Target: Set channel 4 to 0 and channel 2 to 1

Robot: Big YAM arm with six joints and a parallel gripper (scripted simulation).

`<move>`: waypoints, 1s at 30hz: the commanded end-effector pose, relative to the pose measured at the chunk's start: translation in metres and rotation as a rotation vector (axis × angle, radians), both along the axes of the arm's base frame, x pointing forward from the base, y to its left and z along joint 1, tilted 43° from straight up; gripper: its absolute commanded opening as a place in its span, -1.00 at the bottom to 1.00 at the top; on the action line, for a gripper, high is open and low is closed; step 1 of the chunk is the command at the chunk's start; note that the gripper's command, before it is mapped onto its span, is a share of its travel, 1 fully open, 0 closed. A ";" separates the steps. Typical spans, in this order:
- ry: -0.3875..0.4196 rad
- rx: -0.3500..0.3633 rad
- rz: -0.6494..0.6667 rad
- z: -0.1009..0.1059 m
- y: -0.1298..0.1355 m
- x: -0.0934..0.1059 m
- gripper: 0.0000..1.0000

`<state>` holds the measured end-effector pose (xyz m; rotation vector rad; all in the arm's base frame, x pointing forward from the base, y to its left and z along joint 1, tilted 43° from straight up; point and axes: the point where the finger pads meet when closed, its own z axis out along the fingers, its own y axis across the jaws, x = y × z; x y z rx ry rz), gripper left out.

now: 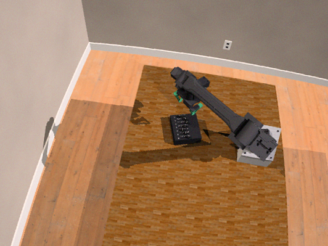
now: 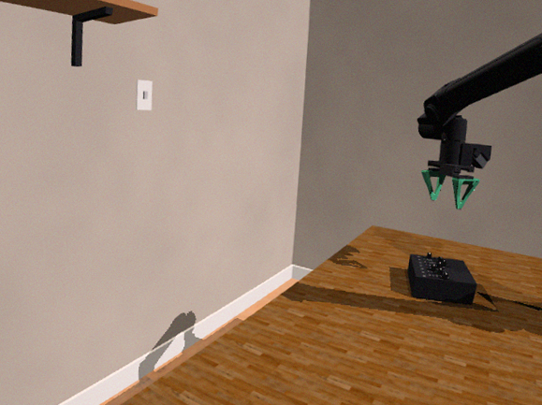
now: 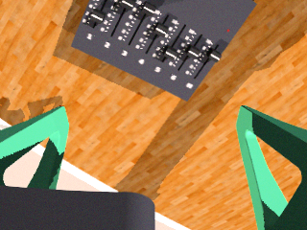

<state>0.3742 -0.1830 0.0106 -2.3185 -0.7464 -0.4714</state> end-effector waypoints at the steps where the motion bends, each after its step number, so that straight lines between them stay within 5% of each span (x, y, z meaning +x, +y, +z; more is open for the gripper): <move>1: -0.198 -0.052 0.193 -0.001 0.012 0.002 1.00; 12: -0.540 -0.113 0.548 -0.021 0.022 -0.013 1.00; 22: -0.566 -0.143 0.562 -0.014 0.012 0.000 1.00; 30: -0.641 -0.142 0.666 -0.030 0.028 -0.007 1.00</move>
